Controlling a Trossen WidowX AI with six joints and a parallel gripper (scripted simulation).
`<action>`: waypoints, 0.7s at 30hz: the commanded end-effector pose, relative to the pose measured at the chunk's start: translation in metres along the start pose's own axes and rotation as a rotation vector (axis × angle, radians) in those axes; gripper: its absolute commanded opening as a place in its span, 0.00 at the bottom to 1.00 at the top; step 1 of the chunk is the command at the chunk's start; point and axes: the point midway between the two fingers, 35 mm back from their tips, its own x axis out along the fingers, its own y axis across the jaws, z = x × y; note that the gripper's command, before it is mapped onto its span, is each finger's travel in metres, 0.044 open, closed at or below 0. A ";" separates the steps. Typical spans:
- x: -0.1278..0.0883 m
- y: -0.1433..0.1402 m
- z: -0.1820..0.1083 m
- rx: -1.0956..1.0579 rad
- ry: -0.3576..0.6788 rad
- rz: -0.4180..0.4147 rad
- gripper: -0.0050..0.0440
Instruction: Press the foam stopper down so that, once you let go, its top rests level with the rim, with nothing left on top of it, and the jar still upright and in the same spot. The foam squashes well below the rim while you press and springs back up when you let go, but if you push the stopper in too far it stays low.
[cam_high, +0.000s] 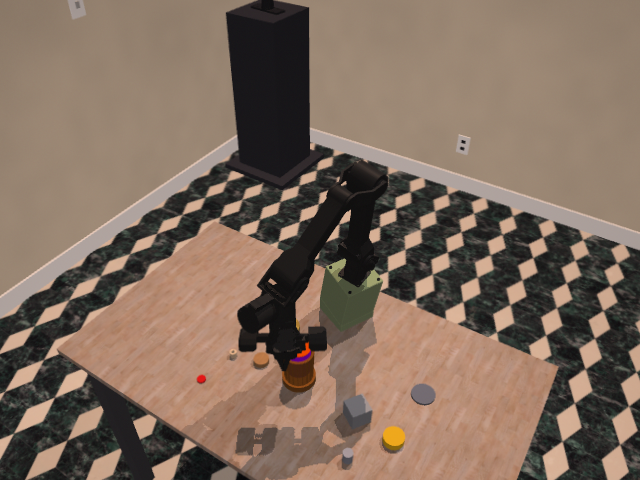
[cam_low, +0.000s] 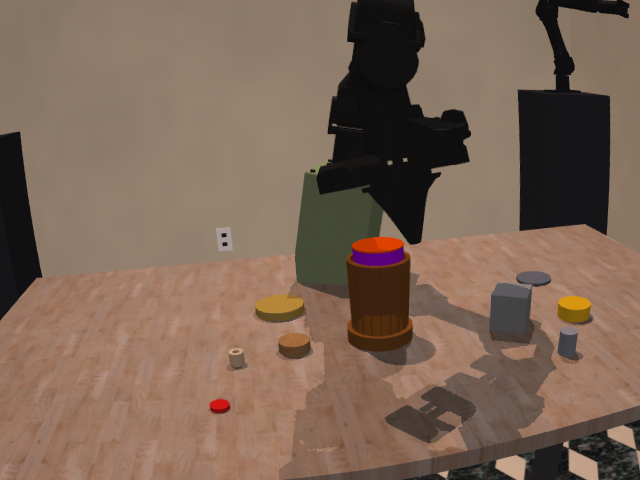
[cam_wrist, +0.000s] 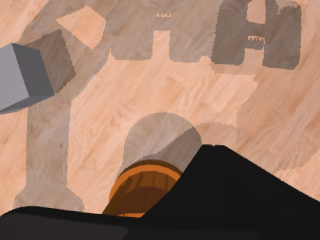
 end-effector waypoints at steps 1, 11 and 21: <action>-0.018 0.006 -0.017 0.231 0.063 -0.025 0.10; -0.043 0.028 -0.067 0.632 0.225 -0.083 0.10; -0.035 0.028 -0.069 0.632 0.225 -0.083 0.10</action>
